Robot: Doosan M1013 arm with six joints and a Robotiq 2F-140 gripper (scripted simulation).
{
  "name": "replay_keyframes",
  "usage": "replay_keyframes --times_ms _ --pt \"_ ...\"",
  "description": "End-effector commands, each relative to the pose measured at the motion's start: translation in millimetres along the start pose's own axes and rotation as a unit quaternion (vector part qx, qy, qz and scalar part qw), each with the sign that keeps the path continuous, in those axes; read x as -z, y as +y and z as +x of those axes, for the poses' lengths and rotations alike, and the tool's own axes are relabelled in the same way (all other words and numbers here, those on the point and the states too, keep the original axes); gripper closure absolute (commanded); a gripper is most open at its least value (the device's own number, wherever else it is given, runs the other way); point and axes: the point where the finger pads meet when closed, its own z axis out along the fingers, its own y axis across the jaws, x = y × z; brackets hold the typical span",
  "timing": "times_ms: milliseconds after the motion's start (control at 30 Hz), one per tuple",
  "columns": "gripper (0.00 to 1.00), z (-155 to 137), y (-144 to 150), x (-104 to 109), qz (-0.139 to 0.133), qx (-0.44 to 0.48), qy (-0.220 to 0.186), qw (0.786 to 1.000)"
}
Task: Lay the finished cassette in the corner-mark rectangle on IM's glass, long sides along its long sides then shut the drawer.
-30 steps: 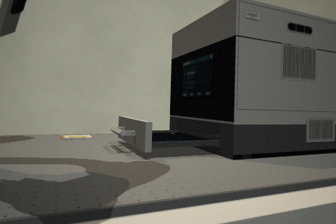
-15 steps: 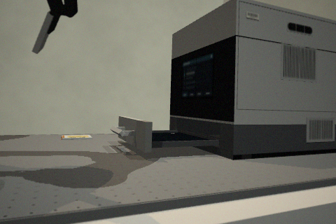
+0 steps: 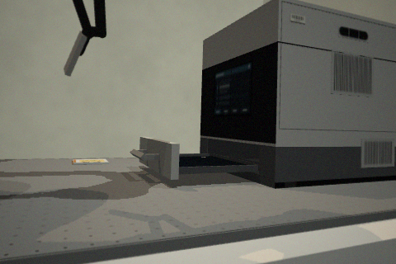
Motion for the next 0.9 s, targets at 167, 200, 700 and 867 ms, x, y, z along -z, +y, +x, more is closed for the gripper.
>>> replay_keyframes --times_ms 167,200,700,867 --pt "0.00 -26 -23 -21 -0.003 0.111 0.055 0.992" --pt "0.00 -26 -23 -21 -0.003 0.111 0.055 0.992" --pt "0.00 -71 -59 -48 -0.017 0.292 0.138 0.946" --pt "0.00 -82 -66 -54 -0.022 0.335 0.156 0.929"
